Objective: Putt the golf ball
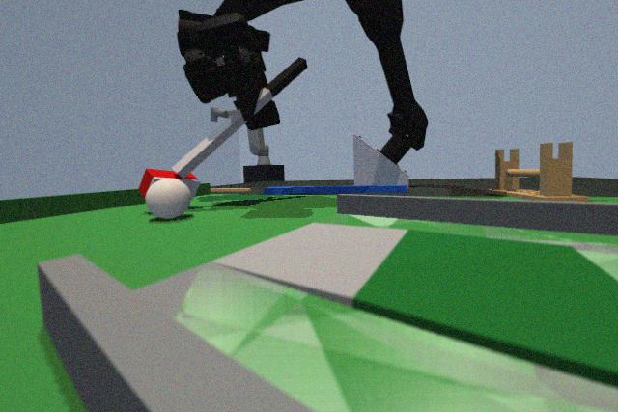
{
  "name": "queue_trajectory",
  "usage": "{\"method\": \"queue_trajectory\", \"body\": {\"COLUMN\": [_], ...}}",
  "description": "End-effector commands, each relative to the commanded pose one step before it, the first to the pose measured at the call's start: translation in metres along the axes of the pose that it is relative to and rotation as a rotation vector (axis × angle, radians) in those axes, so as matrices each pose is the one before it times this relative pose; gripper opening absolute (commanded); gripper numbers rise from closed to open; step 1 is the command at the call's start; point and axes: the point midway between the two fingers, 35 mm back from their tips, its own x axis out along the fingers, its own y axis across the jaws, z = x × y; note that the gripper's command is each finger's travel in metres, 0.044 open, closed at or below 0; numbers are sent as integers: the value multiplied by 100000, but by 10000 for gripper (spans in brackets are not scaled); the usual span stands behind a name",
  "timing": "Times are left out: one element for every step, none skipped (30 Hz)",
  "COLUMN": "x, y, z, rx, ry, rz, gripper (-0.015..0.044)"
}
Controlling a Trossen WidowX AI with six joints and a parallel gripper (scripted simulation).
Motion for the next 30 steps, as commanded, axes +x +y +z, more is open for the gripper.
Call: {"method": "queue_trajectory", "body": {"x": [-71,-21,-43,-60,-77,-96,-116,-130,-135,-135,-133,-132,-107,-64,-21,0,0,0,0,0,0,0,0,0,292,0,0,74,223,376], "y": [60,-20,-42,-59,-78,-100,-125,-147,-159,-166,-172,-177,-150,-92,-31,0,0,0,0,0,0,0,0,0,-141,0,0,126,371,598], "z": [-27,52,106,146,189,235,283,319,329,328,324,320,260,156,52,0,0,0,0,0,0,0,0,0,-167,0,0,-131,-400,-690], "rx": [-77,1,2,3,4,4,5,5,4,3,2,2,1,0,0,0,0,0,0,0,0,0,0,0,1237,0,0,7,16,15], "ry": [-85,-10,-19,-26,-32,-38,-43,-44,-41,-36,-31,-26,-18,-9,-3,0,0,0,0,0,0,0,0,0,682,0,0,-83,-236,-352], "rz": [67,2,5,7,9,12,16,19,21,23,24,26,23,14,5,0,0,0,0,0,0,0,0,0,-137,0,0,-33,-91,-122], "gripper": [0,0,0,0,0,0,0,0,0,0,0,0,0,0,0,0,0,0,0,0,0,0,0,0,0,0,0,0,0,0]}}
